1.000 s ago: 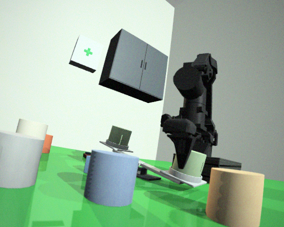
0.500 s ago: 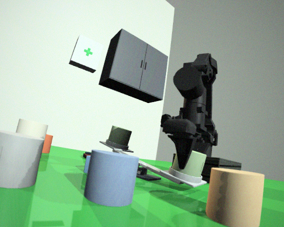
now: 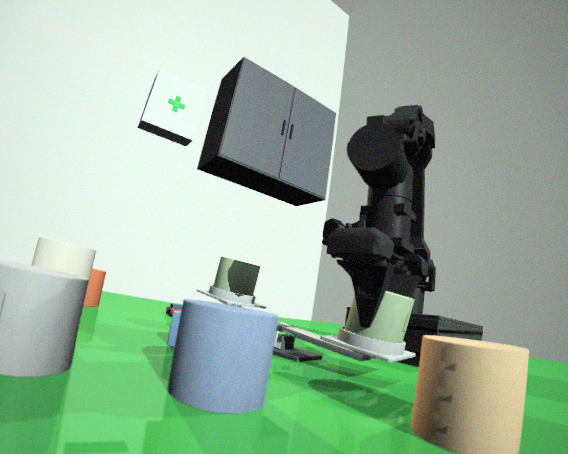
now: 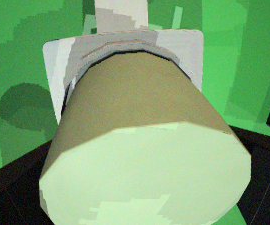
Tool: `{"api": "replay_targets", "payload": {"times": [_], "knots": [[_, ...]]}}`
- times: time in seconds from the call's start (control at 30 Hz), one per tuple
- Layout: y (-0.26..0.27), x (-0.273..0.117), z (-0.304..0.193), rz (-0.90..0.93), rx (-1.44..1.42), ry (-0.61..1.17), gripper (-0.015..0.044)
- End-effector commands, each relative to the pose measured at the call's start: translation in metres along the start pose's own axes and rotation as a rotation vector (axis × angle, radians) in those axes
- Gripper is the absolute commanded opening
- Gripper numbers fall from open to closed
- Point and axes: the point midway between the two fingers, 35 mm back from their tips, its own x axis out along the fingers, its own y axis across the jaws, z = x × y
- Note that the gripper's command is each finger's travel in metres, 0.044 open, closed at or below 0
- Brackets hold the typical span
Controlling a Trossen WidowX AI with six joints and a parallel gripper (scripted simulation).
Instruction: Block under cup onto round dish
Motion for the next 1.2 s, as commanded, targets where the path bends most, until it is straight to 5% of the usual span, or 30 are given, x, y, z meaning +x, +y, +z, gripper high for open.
{"api": "replay_targets", "payload": {"times": [0.0, 1.17], "knots": [[0.005, -0.009, 0.0, 0.018, 0.004, -0.002, 0.0], [0.008, -0.053, -0.001, 0.018, 0.004, -0.002, 0.0]]}}
